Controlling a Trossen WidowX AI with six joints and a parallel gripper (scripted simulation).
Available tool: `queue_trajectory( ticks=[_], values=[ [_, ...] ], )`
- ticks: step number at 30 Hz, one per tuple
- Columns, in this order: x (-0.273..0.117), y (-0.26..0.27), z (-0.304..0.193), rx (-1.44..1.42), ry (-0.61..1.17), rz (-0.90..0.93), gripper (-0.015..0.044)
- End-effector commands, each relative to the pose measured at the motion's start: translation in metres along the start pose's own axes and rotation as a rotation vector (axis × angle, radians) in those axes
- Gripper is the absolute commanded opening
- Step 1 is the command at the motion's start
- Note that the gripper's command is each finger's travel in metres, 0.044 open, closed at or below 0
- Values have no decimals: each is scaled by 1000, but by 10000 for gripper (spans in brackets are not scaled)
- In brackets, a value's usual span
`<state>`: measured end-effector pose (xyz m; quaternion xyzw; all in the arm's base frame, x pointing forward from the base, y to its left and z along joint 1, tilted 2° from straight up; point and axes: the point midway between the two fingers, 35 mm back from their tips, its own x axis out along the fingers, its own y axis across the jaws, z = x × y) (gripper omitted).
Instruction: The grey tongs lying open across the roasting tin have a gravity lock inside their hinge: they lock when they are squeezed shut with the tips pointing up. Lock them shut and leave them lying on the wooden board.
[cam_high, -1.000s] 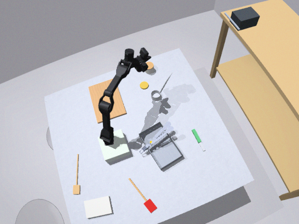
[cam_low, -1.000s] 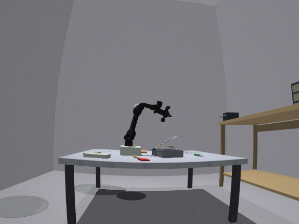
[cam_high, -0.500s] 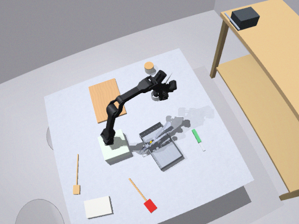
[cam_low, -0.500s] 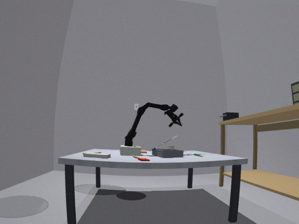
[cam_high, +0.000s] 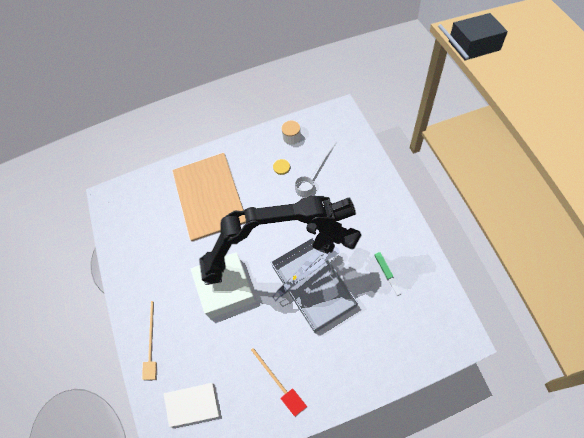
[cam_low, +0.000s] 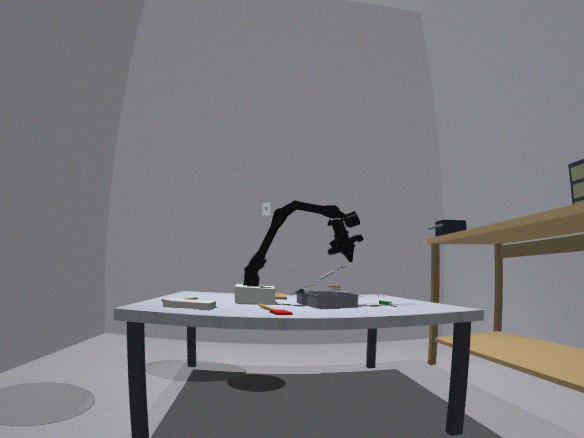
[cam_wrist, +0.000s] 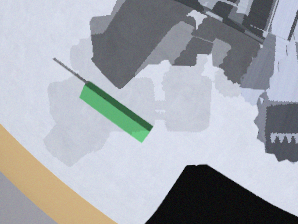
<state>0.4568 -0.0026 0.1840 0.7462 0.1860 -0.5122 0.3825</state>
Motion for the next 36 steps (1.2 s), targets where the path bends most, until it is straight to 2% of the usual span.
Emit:
queue_trajectory(
  ticks=[1,9,16,36],
  values=[
    [11,0,17,54,-38,-48,-150],
    [19,1,38,74,-68,-100,-150],
    [21,-19,81,340,-209,-294,-150],
    [36,-23,83,339,-209,-294,-150]
  ],
)
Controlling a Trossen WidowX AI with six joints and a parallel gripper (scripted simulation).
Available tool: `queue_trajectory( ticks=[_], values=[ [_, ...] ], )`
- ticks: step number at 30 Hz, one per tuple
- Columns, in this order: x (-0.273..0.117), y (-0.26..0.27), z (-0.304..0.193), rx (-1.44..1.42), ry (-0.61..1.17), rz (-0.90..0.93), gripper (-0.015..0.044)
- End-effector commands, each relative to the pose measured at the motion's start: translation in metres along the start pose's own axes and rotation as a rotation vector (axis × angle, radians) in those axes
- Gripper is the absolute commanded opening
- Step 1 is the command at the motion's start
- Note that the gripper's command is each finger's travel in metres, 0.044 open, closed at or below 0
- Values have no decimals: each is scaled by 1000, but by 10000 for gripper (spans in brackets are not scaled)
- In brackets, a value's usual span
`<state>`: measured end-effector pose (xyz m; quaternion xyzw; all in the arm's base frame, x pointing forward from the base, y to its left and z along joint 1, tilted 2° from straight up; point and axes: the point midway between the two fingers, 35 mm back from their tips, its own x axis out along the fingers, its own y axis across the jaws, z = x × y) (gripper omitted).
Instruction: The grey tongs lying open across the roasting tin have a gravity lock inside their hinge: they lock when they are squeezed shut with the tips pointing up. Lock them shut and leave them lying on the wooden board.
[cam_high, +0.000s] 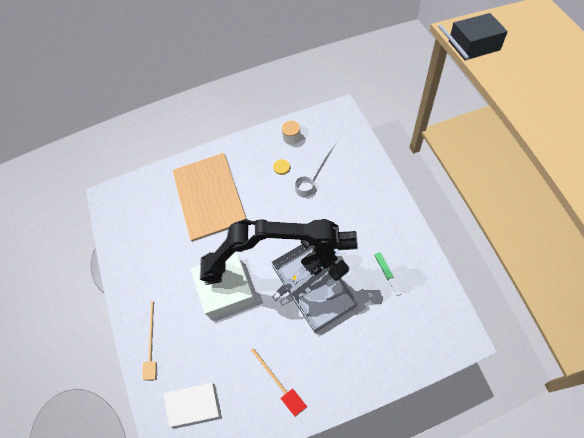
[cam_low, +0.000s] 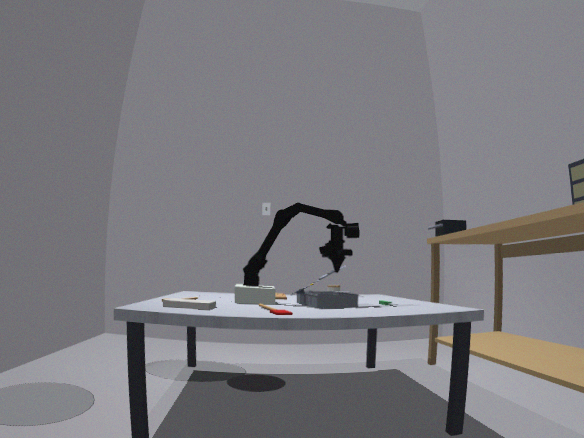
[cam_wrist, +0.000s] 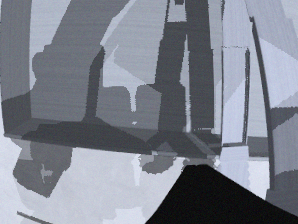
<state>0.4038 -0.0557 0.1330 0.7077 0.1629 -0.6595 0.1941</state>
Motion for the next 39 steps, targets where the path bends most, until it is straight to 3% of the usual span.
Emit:
queue_trajectory(
  ticks=[1,27,39],
  values=[
    [8,0,-1,5,-1,-6,-150],
    [50,-2,1,4,-2,-7,-150],
    [51,-9,0,4,-2,-7,-150]
  ],
)
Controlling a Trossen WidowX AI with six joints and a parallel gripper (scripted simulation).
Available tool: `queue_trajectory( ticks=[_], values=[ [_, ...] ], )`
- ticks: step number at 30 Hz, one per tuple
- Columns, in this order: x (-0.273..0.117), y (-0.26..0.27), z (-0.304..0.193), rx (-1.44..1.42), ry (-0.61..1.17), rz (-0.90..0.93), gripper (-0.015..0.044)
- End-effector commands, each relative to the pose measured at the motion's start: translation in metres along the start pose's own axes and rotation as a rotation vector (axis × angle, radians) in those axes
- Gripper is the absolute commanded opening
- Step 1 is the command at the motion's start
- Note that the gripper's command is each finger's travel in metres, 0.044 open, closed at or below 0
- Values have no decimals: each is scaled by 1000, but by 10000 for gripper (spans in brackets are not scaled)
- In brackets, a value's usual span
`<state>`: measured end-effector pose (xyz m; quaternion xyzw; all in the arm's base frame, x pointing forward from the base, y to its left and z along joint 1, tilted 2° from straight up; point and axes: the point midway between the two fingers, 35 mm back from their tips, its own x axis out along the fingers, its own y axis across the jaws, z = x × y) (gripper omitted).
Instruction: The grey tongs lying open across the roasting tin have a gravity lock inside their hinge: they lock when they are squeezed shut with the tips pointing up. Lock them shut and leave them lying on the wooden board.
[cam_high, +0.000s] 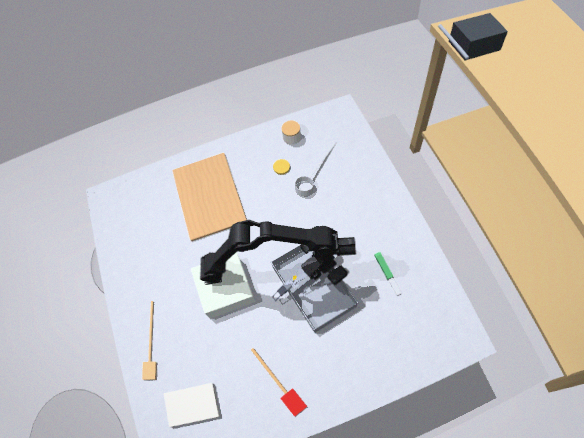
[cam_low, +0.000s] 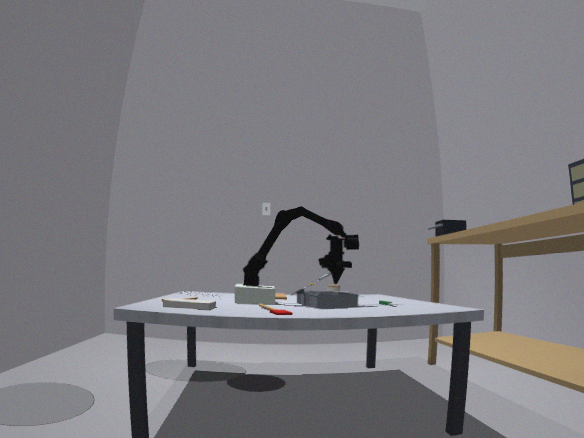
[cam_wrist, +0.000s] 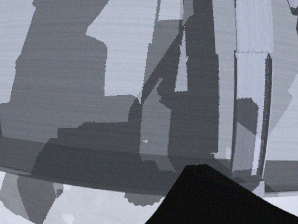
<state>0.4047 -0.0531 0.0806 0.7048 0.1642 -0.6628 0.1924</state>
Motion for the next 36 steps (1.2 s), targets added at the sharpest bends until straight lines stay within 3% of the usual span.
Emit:
queue_trajectory(
  ticks=[1,36],
  values=[
    [-1,-6,-1,3,6,-1,-150],
    [-1,-63,-3,3,6,-6,-150]
  ],
)
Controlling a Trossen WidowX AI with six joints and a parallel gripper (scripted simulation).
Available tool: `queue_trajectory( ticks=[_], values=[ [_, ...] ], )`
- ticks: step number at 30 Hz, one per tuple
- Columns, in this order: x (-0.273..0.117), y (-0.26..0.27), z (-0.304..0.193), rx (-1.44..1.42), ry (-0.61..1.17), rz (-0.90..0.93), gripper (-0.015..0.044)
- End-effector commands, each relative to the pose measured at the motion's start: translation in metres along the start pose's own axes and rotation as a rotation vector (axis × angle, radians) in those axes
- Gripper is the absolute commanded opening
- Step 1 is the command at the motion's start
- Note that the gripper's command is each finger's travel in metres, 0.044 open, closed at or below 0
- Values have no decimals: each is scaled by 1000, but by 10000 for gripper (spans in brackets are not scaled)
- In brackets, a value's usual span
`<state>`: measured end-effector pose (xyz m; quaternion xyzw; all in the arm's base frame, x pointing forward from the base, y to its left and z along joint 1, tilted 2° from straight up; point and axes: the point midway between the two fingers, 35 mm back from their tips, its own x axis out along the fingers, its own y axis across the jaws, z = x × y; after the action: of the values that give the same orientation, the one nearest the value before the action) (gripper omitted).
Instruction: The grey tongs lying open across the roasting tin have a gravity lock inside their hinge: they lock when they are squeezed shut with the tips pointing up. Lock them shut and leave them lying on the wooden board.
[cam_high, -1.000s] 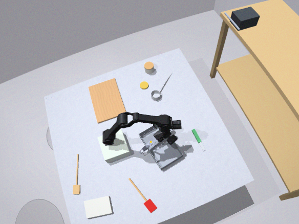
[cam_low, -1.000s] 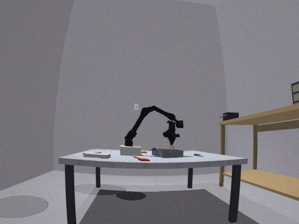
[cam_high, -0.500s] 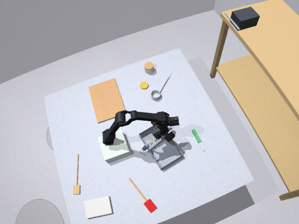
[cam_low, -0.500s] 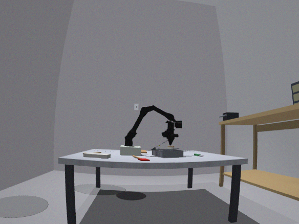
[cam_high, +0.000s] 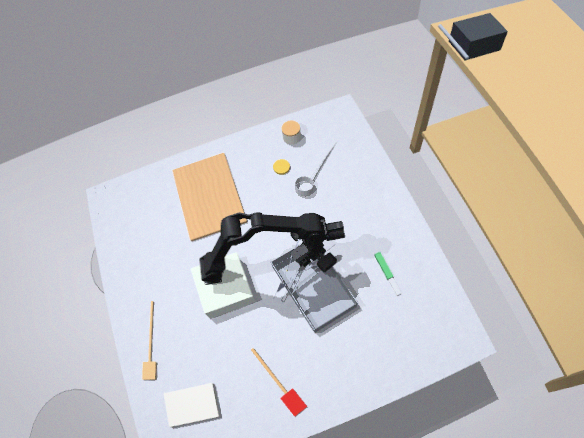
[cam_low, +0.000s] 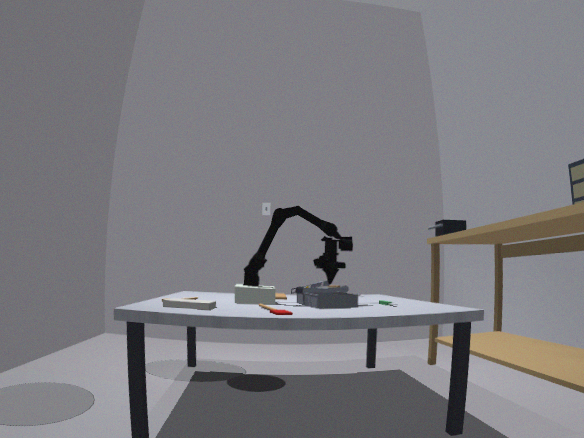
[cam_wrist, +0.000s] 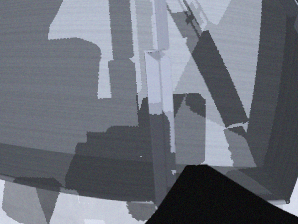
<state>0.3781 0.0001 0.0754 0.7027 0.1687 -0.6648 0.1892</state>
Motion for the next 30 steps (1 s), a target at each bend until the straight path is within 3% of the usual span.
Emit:
queue_trajectory(
  ticks=[1,30],
  values=[
    [-3,-5,0,5,9,5,-150],
    [1,-22,2,-2,0,-3,-150]
  ],
)
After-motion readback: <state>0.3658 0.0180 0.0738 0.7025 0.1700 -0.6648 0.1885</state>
